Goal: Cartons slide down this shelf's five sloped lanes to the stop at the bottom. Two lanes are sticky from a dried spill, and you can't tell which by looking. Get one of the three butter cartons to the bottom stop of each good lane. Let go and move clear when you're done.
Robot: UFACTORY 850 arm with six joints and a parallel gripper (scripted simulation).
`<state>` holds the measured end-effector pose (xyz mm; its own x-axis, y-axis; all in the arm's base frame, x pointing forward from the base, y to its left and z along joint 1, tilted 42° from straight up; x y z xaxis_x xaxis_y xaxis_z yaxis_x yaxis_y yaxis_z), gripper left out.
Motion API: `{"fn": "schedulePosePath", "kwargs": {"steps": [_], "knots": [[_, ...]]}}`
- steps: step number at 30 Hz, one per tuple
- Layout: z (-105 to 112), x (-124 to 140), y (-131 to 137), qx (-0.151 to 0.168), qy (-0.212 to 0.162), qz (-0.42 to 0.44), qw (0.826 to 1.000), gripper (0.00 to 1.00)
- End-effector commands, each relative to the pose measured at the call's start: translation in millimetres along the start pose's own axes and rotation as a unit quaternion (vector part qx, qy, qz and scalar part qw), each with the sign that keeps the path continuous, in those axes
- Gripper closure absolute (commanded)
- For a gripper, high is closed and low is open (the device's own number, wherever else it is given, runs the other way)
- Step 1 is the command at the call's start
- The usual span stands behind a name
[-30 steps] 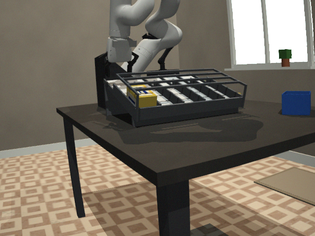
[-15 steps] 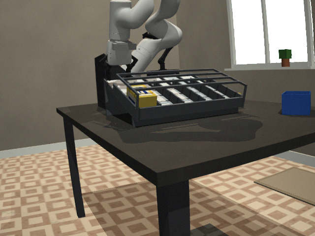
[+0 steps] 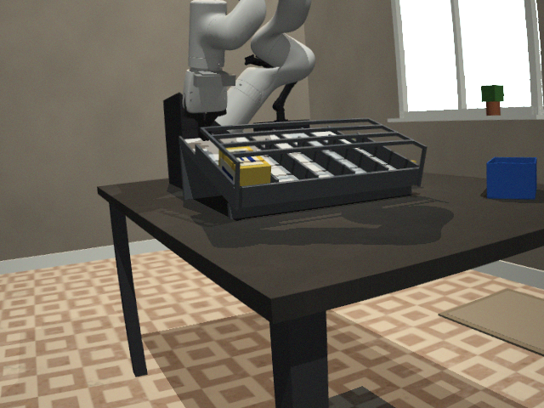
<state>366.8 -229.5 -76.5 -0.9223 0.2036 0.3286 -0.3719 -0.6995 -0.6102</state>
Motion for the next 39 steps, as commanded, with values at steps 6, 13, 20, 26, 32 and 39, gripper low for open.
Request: {"fn": "schedulePosePath", "kwargs": {"steps": [6, 13, 20, 26, 32, 39], "knots": [[1.0, -0.5, 0.2, 0.000, 0.001, 0.000, 1.000, 1.00], [1.0, -0.5, 0.2, 0.000, 0.001, 0.000, 1.000, 1.00], [1.0, -0.5, 0.2, 0.000, 0.001, 0.000, 1.000, 0.00], [1.0, -0.5, 0.2, 0.000, 0.001, 0.000, 1.000, 0.00], [1.0, -0.5, 0.2, 0.000, 0.001, 0.000, 1.000, 0.00], [1.0, -0.5, 0.2, 0.000, 0.001, 0.000, 1.000, 0.00]]}}
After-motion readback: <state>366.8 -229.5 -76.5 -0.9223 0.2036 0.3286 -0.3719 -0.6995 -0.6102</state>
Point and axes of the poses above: the point where the finger pads meet when closed, its own z axis back along the fingers, its own y axis across the jaws, x = y × z, the point moved 1 cm from there along z, back along the fingers, and after that the axes turned 13 degrees about -z, right-handed, at the moved point
